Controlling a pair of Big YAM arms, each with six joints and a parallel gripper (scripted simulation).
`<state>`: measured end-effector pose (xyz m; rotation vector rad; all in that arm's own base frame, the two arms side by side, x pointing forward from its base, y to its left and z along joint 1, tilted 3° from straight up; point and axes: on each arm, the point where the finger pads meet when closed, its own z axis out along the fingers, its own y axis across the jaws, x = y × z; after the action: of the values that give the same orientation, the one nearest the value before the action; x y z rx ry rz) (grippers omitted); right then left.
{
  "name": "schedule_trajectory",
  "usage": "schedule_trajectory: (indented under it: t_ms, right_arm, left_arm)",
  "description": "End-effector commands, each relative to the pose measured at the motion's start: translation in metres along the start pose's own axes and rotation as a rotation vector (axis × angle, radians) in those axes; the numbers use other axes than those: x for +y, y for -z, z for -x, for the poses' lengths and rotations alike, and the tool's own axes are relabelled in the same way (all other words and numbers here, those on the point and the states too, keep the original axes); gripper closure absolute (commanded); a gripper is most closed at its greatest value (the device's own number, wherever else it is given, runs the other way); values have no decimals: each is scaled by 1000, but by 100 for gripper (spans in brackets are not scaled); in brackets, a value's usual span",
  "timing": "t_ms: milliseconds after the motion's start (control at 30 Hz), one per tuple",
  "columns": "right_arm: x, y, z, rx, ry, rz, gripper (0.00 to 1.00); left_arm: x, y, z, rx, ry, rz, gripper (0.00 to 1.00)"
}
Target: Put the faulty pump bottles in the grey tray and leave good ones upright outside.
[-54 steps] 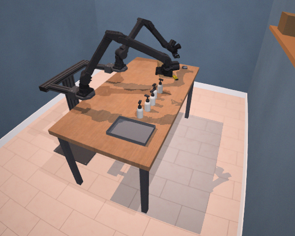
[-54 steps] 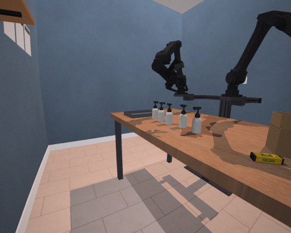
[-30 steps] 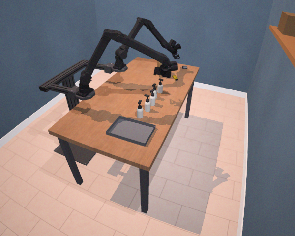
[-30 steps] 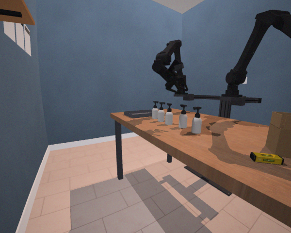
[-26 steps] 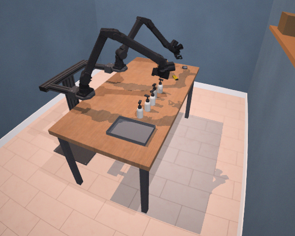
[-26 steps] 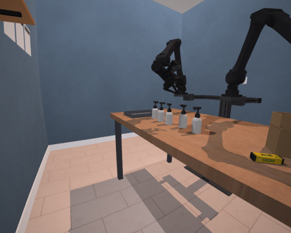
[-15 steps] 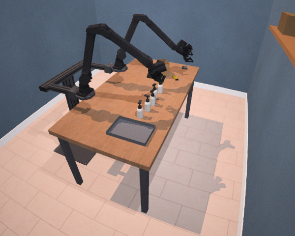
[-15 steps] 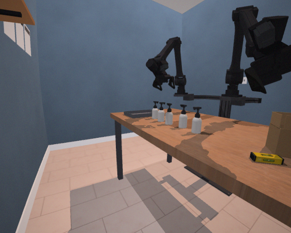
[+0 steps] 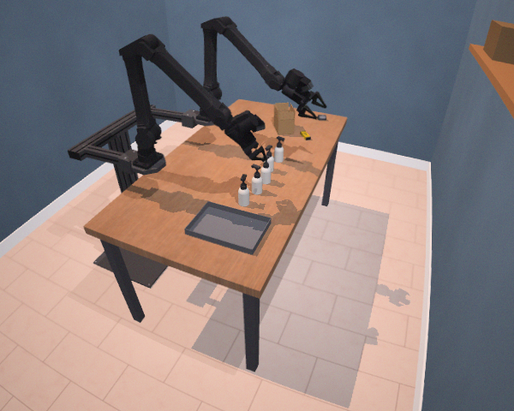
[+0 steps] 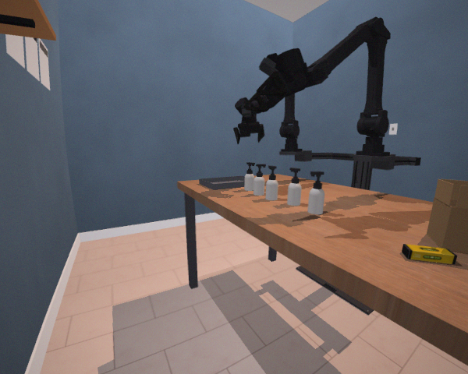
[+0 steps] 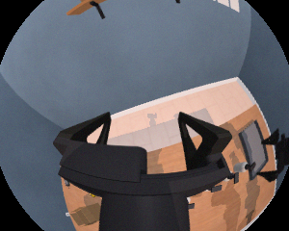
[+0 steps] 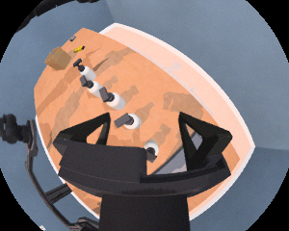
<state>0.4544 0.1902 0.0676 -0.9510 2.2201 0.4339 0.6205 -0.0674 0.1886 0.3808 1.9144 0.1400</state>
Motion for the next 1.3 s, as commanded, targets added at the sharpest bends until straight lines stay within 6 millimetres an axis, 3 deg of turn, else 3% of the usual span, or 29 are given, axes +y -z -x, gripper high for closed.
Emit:
schedule_trajectory:
  t_ms: [0,233,267,367,433,467,567,700,833,1000,1033,1167,1267]
  right_arm:
    - [-29,27,-9,-58,-173,-128,0]
    - [-93,80,-49,-92,-406,-409,0]
    - [-108,90,-43,-116,-427,-454,0]
    - [-128,100,-65,-99,-502,-540,0]
    - [-128,100,-65,-99,-502,-540,0]
    - [-128,102,-79,-82,-525,-564,0]
    - [-148,121,-73,-112,-545,-635,0]
    - [-148,117,-76,-93,-528,-640,0]
    - [-148,117,-76,-94,-527,-638,0]
    - [-148,117,-76,-94,-527,-638,0]
    - [-148,113,-68,-94,-538,-626,11]
    - [-137,99,-73,-20,-598,-585,57]
    - [-117,82,-69,90,-658,-526,91]
  left_arm:
    - [-66,39,24,-64,49,-84,0]
    - [-209,137,49,-161,39,-345,0]
    - [-225,153,49,-172,38,-382,0]
    - [-265,195,48,-200,34,-479,0]
    - [-265,195,48,-200,34,-479,0]
    - [-279,213,47,-211,32,-518,0]
    - [-307,251,41,-232,28,-602,0]
    - [-330,282,28,-237,16,-674,0]
    - [-338,297,41,-269,19,-705,0]
    - [-337,291,36,-260,5,-694,0]
    - [-337,292,36,-260,4,-697,0]
    - [-328,288,45,-209,58,-680,45]
    - [-318,280,33,-76,115,-644,79]
